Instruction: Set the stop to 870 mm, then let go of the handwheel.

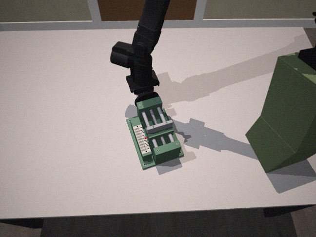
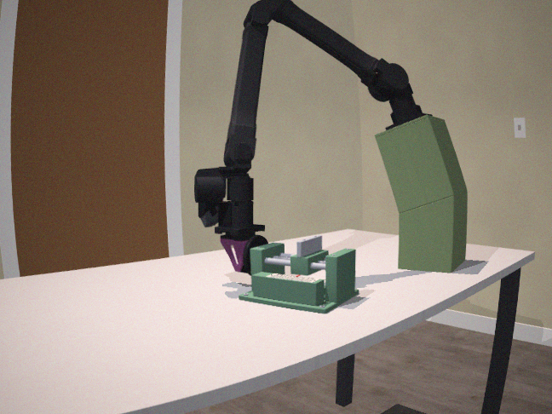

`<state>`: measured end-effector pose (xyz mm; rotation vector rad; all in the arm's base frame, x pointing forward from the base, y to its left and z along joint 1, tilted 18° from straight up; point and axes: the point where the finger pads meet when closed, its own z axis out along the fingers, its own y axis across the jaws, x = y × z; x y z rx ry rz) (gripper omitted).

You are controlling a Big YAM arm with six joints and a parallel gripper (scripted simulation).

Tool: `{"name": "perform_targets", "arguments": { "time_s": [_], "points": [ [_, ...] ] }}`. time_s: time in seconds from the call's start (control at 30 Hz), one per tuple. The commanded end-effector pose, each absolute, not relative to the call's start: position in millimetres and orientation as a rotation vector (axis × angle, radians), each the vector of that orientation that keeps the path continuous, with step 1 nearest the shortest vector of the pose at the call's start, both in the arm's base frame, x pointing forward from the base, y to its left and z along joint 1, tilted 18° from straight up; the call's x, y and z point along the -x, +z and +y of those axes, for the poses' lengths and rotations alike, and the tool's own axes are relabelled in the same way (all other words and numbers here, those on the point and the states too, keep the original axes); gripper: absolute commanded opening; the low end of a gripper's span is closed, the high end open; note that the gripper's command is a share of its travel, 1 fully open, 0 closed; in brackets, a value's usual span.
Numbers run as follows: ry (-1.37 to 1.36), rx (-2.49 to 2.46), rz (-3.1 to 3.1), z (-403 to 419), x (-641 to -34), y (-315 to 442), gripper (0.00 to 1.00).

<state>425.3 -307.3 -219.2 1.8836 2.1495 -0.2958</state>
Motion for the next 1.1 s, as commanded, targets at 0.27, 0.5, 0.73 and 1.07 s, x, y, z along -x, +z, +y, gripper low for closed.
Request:
{"name": "perform_targets", "arguments": {
  "time_s": [0.27, 0.5, 0.73, 1.07],
  "points": [
    [-0.337, -1.923, 2.173, -314.6, -391.2, -231.1, 0.06],
    [-0.325, -1.902, 2.137, -322.0, -397.6, -206.4, 0.06],
    [-0.335, -1.92, 2.168, -314.9, -385.7, -220.2, 0.06],
    [-0.328, -1.907, 2.146, -317.5, -385.9, -195.7, 0.06]
  ]
}}
